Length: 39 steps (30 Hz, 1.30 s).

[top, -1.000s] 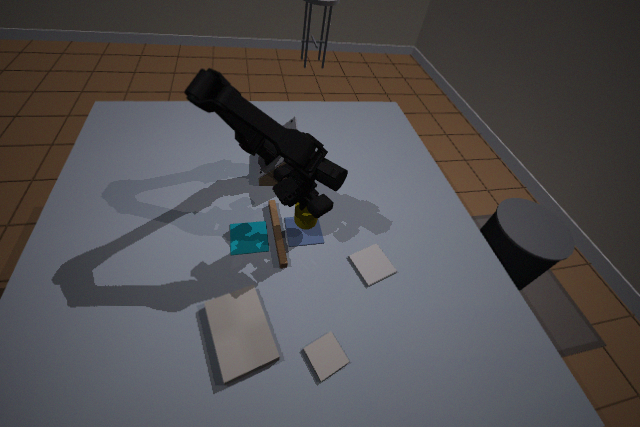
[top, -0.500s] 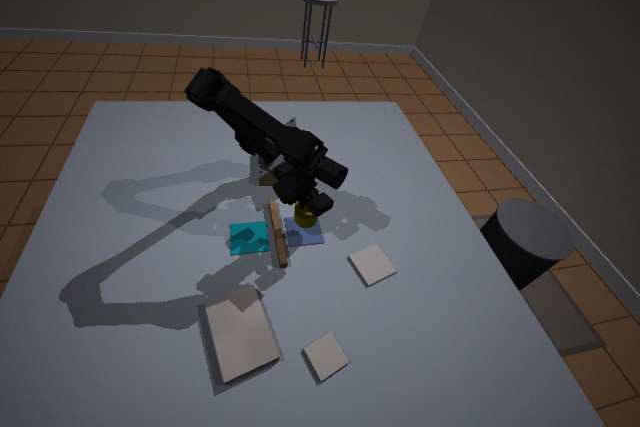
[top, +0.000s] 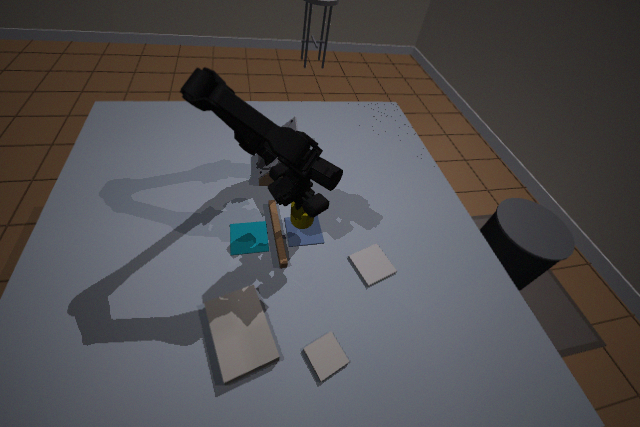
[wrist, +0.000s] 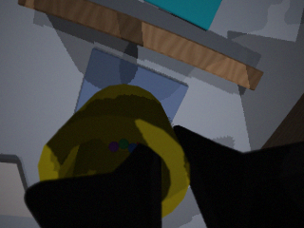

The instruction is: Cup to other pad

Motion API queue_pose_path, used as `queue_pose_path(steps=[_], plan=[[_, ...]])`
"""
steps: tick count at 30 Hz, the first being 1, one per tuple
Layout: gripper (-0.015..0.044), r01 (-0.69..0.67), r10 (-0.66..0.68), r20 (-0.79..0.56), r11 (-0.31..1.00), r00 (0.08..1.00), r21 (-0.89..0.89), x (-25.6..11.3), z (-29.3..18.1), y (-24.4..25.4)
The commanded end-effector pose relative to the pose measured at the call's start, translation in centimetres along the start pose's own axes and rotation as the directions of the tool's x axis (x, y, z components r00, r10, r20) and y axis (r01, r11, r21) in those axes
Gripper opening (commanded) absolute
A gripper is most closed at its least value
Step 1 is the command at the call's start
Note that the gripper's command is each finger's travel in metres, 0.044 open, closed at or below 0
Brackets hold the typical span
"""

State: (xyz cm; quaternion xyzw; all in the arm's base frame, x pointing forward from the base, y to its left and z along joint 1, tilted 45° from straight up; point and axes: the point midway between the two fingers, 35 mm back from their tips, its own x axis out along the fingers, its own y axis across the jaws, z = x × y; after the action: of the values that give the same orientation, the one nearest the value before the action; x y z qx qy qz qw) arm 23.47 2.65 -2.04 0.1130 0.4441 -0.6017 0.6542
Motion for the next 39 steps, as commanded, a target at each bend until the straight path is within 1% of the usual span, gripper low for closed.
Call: queue_pose_path(steps=[1, 39], plan=[[0.0, -0.001, 0.001, 0.004, 1.0, 1.0, -0.004, -0.1, 0.9, -0.5], [0.0, 0.002, -0.002, 0.006, 1.0, 1.0, -0.002, -0.4, 8.7, -4.4]])
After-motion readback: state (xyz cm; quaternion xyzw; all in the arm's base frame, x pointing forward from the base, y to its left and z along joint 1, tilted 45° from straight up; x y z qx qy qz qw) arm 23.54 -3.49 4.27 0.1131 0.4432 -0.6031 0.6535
